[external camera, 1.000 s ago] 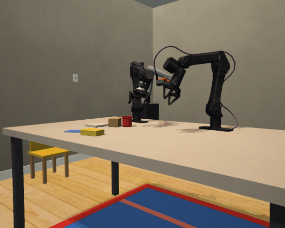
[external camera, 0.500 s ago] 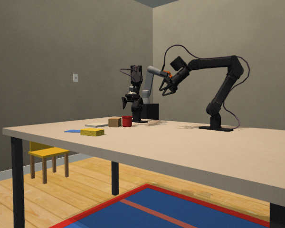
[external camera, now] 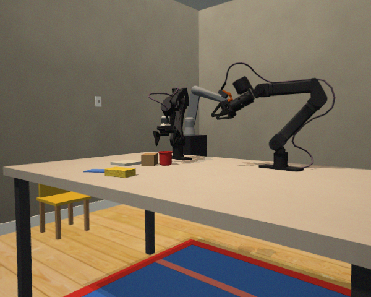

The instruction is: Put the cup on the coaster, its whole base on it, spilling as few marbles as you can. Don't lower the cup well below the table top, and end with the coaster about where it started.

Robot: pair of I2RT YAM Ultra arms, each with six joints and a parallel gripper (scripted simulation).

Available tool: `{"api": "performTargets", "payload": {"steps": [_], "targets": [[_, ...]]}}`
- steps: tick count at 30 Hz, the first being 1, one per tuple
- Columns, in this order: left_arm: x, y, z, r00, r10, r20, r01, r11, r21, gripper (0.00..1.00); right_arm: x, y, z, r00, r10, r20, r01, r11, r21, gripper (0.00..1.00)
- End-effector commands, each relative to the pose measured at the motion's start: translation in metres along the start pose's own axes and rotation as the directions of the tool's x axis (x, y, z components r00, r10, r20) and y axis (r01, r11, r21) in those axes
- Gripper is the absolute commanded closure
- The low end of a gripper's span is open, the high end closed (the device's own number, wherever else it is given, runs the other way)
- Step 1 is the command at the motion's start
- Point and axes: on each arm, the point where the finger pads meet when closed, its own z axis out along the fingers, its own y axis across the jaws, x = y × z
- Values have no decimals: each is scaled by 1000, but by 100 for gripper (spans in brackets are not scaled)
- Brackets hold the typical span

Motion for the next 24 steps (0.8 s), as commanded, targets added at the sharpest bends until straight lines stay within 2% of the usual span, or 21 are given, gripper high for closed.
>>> {"api": "performTargets", "payload": {"steps": [1, 11, 15, 19, 24], "targets": [[-21, 2, -10, 996, -20, 86, 23, 999, -22, 0, -5, -1, -7, 999, 1, 41, -1, 1000, -18, 0], [-21, 2, -10, 996, -20, 86, 23, 999, -22, 0, -7, 1, -7, 999, -4, 40, 5, 1000, -21, 0], [-21, 2, -10, 996, -20, 86, 23, 999, -22, 0, 0, 2, -7, 1000, -25, 8, 25, 999, -28, 0], [-21, 2, -10, 996, -20, 86, 23, 999, -22, 0, 10, 4, -6, 989, -104, -107, 101, 994, -38, 0], [-19, 3, -7, 997, -22, 76, 24, 999, -27, 0, 4, 10, -2, 938, -218, -270, 203, 976, -84, 0]]}}
